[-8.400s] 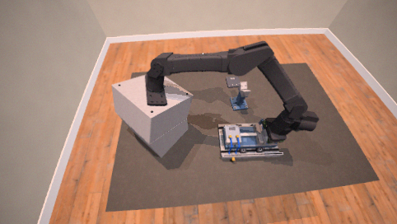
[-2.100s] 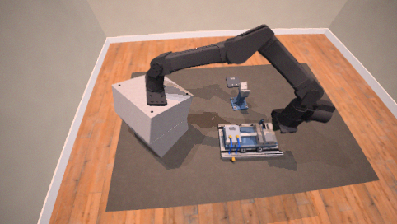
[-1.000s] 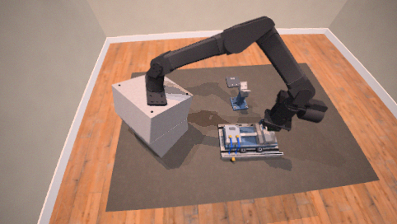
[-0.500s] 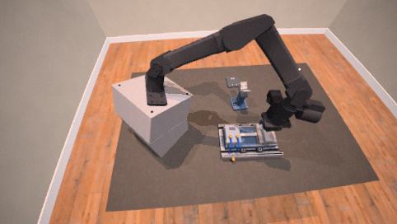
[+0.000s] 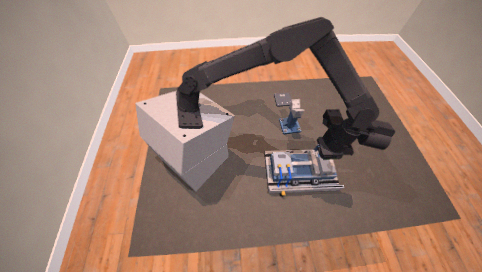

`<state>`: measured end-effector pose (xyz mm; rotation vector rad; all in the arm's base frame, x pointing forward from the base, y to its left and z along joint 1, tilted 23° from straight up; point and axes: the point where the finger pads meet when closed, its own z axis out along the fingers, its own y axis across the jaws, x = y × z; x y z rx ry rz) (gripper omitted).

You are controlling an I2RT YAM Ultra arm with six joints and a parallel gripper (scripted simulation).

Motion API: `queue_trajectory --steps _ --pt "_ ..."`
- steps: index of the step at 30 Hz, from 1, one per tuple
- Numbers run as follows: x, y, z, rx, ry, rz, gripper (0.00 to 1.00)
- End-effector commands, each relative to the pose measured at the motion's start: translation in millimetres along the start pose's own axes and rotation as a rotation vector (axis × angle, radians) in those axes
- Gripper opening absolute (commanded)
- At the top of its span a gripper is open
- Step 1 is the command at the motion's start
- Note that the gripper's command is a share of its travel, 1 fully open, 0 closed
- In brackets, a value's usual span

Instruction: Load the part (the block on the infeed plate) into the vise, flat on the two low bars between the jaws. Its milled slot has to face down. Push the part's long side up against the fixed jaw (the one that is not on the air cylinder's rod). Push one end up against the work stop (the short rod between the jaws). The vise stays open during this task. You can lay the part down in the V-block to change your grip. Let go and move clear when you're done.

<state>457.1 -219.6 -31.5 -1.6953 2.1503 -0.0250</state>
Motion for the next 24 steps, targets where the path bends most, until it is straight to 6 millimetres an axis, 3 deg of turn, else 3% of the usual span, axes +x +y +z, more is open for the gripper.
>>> queue_trajectory --steps 1,24 --pt "4.3 -1.2 -9.9 0.02 -0.003 0.007 0.0" --pt "5.4 0.7 -5.1 0.016 -0.005 0.01 0.0"
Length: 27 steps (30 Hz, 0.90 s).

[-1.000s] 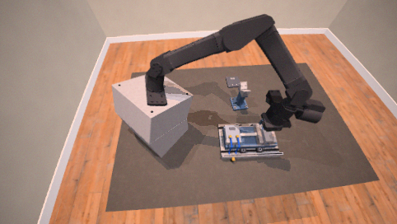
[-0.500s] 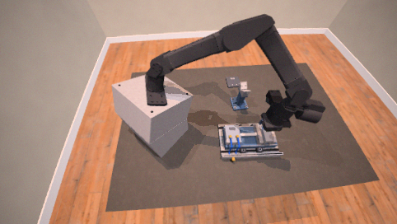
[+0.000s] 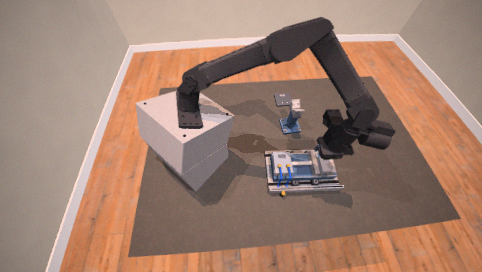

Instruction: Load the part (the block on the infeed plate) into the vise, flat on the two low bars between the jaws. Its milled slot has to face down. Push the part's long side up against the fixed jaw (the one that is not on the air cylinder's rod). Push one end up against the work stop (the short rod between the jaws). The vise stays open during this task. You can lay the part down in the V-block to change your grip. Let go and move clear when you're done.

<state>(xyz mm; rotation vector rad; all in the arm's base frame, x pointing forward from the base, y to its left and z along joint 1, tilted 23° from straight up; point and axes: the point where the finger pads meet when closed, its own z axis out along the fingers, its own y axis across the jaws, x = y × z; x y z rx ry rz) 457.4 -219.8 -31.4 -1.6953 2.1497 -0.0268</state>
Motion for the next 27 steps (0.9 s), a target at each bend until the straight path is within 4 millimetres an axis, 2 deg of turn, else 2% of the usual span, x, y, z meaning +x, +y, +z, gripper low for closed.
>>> queue_trajectory --steps 1,6,14,20,23,24,27 --pt "5.6 2.4 -2.9 0.011 -0.007 0.013 0.0" --pt "5.3 9.1 6.1 -0.013 -0.015 0.023 0.0" --pt "-0.9 6.0 17.2 -0.008 -0.016 0.01 0.0" --pt "2.4 5.5 24.0 -0.003 -0.013 0.015 0.0" --pt "0.2 2.1 19.9 0.008 -0.01 0.009 0.0" --pt "-0.2 5.0 28.0 -0.004 -0.014 0.009 0.0" --pt "-0.7 3.5 32.3 -0.001 -0.013 0.007 0.0"
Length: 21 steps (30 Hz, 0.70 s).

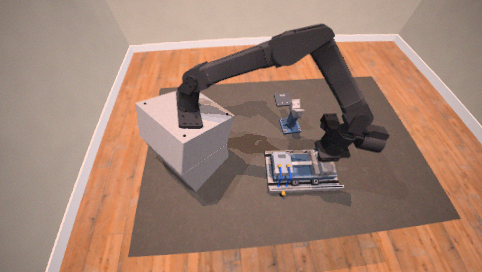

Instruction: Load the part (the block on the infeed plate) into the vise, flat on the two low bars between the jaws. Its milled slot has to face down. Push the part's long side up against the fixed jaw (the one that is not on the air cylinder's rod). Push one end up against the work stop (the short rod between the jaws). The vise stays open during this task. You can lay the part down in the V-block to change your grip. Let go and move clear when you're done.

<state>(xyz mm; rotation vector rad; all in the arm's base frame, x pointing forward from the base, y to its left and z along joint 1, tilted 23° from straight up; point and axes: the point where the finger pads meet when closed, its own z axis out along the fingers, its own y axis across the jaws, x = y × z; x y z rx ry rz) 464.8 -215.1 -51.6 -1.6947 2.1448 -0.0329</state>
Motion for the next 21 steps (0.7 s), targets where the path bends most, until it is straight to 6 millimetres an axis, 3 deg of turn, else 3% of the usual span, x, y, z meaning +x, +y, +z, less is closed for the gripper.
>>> queue_trajectory --steps 1,10,13,21 --pt "0.6 4.9 11.6 -0.007 -0.012 0.013 0.0" --pt "0.1 5.5 24.7 -0.008 -0.01 0.011 0.0" --pt "6.6 1.2 15.7 0.013 -0.001 0.019 0.0" --pt "1.8 3.7 29.9 -0.005 -0.006 0.011 0.0"
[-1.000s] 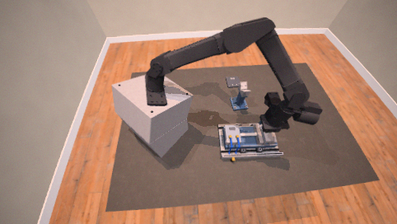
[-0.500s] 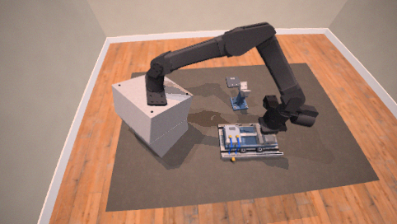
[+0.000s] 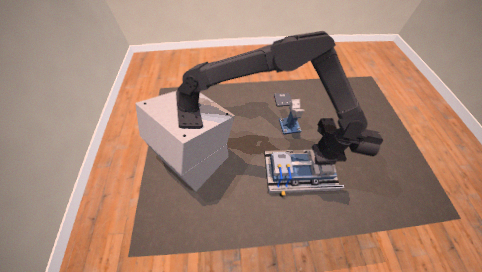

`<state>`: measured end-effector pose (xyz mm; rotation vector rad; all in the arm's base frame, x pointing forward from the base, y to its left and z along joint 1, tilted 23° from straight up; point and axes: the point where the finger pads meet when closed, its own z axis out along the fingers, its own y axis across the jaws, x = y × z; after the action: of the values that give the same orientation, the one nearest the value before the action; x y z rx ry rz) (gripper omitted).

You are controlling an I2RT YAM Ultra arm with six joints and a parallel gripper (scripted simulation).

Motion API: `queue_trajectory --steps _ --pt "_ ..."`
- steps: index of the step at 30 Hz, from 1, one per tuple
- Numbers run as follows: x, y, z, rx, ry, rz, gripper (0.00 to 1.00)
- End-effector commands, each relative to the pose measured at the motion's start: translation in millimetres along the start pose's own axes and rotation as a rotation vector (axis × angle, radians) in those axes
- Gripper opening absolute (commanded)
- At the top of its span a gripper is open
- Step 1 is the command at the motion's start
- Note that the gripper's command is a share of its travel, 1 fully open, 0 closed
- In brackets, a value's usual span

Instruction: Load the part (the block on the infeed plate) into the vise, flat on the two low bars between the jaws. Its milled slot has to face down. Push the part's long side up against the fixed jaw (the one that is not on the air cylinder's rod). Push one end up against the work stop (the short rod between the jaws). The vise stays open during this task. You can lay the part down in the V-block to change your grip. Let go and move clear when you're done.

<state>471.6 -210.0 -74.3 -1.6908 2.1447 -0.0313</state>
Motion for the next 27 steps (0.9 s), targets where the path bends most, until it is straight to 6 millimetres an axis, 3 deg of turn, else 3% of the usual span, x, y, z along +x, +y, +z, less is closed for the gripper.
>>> queue_trajectory --steps 1,27 --pt "0.7 1.8 6.2 -0.003 -0.003 0.007 0.0" --pt "2.1 2.1 2.5 -0.006 -0.002 0.013 0.0"
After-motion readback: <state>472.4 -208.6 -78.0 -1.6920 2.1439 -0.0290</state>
